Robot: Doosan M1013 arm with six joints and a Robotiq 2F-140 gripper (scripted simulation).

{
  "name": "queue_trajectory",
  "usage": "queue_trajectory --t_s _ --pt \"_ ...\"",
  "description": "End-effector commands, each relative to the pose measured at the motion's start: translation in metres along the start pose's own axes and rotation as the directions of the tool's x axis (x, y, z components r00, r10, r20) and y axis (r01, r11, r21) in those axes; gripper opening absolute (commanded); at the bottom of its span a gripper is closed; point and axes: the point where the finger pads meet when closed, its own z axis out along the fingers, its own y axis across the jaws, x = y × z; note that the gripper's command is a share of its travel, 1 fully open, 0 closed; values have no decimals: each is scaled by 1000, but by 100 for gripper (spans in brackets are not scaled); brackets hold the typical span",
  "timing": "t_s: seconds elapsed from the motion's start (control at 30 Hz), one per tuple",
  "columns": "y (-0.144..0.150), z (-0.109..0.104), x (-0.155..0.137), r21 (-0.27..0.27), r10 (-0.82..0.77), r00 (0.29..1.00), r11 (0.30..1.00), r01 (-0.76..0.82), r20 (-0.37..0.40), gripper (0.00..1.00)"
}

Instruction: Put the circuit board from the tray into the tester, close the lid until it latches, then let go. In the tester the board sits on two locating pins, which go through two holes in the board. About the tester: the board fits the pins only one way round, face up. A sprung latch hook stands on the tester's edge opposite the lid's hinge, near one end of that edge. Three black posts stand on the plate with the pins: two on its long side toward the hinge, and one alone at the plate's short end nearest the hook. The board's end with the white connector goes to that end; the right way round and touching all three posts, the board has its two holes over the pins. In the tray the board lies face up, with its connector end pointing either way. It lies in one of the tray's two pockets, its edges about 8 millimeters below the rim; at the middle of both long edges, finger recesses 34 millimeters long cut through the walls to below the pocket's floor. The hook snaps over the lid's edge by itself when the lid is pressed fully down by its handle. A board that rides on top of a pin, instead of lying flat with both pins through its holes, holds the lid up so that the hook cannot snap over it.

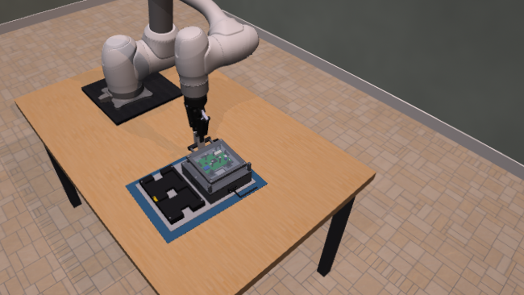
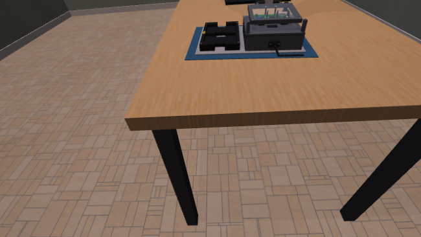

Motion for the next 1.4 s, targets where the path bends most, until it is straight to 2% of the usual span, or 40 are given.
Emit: queue_trajectory --t_s 0.0,1.37 --pt "0 1 0 0 0 1000 1000 0 0 0" --pt "0 7 0 0 0 1000 1000 0 0 0"
